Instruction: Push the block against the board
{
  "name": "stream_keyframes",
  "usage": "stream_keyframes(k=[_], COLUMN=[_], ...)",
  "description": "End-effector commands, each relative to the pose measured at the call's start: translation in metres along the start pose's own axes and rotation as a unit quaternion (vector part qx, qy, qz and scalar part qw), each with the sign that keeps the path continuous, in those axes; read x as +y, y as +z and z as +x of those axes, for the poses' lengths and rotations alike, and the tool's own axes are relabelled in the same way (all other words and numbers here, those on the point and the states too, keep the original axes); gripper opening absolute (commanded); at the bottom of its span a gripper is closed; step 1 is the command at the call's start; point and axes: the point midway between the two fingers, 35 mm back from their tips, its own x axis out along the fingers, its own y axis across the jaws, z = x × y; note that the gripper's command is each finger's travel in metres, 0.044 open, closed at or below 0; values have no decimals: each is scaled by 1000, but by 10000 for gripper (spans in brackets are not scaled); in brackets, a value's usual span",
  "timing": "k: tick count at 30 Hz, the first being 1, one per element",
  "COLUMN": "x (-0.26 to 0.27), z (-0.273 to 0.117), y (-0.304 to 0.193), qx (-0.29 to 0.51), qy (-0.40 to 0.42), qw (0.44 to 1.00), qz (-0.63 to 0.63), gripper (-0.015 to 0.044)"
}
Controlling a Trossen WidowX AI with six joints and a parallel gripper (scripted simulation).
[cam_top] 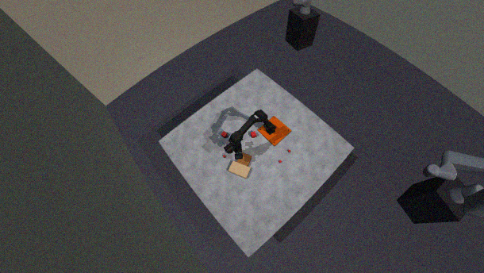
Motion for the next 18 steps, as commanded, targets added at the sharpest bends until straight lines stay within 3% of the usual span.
stream_keyframes(k=[1,11,18], x=[7,22,23], z=[2,5,9], y=[8,26,28], qx=[3,3,3], qy=[0,0,0], qw=[997,971,968], qz=[73,241,252], gripper=[0,0,0])
